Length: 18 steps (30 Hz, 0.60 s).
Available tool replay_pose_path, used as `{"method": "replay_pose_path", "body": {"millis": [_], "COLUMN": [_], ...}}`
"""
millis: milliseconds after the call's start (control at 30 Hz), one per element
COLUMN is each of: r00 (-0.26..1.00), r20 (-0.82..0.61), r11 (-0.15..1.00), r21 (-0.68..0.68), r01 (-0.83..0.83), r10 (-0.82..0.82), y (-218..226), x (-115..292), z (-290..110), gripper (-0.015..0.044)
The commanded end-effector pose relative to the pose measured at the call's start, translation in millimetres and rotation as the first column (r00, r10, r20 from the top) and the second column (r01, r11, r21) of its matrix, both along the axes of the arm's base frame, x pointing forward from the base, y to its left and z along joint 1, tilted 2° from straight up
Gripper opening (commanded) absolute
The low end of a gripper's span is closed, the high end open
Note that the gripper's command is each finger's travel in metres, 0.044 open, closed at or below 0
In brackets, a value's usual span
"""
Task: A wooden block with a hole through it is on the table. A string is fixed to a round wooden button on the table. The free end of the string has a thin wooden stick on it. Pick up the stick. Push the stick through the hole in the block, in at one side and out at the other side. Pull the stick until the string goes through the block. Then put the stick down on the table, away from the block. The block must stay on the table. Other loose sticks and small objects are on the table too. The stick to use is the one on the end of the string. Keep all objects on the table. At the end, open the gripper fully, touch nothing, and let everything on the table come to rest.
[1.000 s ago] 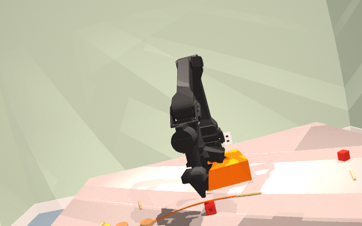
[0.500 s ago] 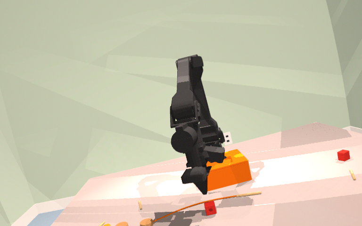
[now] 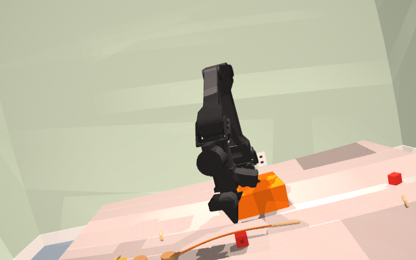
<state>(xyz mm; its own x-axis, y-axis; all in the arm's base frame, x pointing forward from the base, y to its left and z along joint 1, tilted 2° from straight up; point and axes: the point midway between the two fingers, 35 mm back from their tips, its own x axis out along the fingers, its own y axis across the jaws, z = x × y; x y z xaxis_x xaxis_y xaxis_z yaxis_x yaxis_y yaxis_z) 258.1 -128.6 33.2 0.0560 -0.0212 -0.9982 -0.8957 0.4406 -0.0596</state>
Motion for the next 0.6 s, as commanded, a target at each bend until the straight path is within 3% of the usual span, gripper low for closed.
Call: {"method": "replay_pose_path", "body": {"millis": [0, 300, 367, 567], "r00": [1.0, 1.0, 1.0, 1.0], "r20": [0.0, 0.0, 0.0, 0.0], "r11": [1.0, 1.0, 1.0, 1.0], "r21": [0.0, 0.0, 0.0, 0.0], "r01": [0.0, 0.0, 0.0, 0.0], "r10": [0.0, 0.0, 0.0, 0.0], "y": [0.0, 0.0, 0.0, 0.0], "x": [0.0, 0.0, 0.0, 0.0], "z": [0.0, 0.0, 0.0, 0.0], "gripper": [0.0, 0.0236, 0.0236, 0.0078]}}
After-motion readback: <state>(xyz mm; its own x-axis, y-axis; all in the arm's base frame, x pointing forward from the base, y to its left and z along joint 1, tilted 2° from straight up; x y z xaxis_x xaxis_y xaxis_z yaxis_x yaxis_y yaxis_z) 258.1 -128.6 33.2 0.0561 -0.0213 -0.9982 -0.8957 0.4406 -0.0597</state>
